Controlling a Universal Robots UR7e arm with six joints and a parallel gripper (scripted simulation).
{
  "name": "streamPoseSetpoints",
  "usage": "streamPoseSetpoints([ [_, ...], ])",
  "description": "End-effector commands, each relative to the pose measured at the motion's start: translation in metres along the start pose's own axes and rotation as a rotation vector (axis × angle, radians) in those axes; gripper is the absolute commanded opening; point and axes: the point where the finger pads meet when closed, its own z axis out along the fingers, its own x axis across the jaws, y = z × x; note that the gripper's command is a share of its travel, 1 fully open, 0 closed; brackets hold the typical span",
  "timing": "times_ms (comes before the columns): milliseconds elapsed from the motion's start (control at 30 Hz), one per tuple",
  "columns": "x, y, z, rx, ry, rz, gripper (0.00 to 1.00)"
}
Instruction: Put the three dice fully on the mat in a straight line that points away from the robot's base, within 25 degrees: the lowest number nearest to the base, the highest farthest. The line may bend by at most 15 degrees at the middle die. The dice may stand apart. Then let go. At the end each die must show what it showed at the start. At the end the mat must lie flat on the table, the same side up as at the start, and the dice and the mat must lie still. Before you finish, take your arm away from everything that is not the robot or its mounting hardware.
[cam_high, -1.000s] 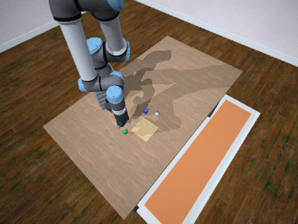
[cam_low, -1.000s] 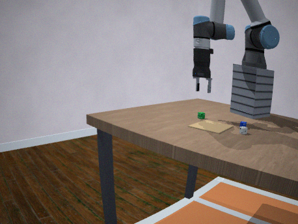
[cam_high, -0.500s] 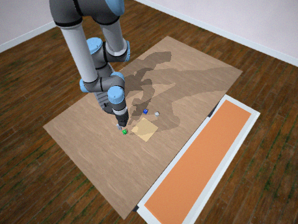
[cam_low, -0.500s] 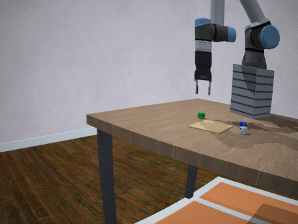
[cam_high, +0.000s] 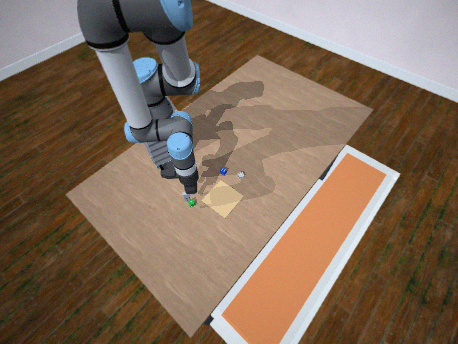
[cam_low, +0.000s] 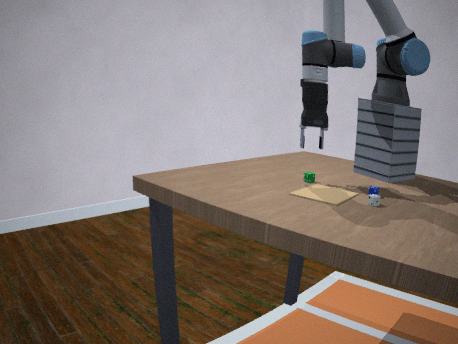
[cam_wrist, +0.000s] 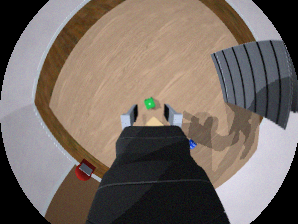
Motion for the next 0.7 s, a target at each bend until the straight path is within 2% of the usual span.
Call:
streamPoseSetpoints([
  [0, 0.0008, 0.0021, 0.0049, 0.000, 0.001, -0.164, 1.00],
  [367, 0.0006, 0.0048, 0.0101, 0.000, 0.001, -0.348, 1.00],
  [667, -0.0010, 0.0050, 0.0109, 0.000, -0.001, -0.381, 1.00],
])
